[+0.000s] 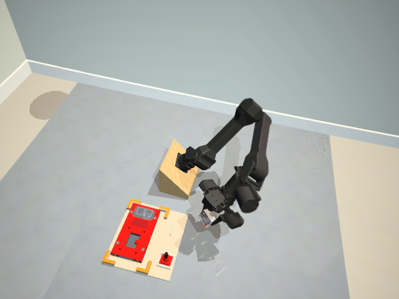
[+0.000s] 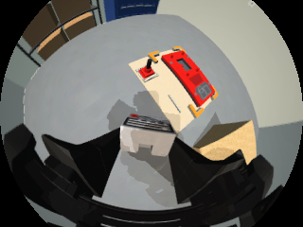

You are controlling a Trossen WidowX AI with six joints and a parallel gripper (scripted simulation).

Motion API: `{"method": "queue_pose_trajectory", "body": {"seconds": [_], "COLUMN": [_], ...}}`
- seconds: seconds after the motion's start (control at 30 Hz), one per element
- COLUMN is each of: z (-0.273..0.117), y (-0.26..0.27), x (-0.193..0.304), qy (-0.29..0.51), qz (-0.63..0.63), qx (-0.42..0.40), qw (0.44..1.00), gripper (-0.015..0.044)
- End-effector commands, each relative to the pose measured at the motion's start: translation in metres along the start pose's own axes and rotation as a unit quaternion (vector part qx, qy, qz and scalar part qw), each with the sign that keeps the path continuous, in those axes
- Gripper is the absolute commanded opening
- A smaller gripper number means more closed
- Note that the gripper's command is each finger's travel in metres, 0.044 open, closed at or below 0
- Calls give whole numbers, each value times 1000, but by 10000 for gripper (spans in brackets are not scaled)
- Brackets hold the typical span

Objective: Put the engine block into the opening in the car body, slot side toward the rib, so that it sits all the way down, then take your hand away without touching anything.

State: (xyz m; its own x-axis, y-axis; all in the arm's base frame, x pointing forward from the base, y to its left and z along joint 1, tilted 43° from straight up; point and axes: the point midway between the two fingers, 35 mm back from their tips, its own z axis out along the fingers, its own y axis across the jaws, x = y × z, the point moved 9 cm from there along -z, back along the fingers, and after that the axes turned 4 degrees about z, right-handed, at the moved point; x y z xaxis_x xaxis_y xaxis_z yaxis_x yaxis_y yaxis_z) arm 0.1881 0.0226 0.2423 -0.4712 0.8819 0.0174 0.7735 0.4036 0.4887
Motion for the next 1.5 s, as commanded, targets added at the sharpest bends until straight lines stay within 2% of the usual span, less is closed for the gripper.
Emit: {"method": "queue_pose_trajectory", "body": {"seconds": [0.0, 0.1, 0.43, 0.7, 1.47], "z": [-2, -3, -2, 14, 56], "y": [-1, -2, -2, -3, -2], "x": [14, 21, 23, 46, 72], "qy": [-62, -94, -103, -163, -162], "qz": [9, 16, 17, 19, 20], "qx": [-18, -34, -34, -39, -40], "qw": [998, 995, 994, 986, 986], "gripper": [0, 0, 0, 0, 0]}}
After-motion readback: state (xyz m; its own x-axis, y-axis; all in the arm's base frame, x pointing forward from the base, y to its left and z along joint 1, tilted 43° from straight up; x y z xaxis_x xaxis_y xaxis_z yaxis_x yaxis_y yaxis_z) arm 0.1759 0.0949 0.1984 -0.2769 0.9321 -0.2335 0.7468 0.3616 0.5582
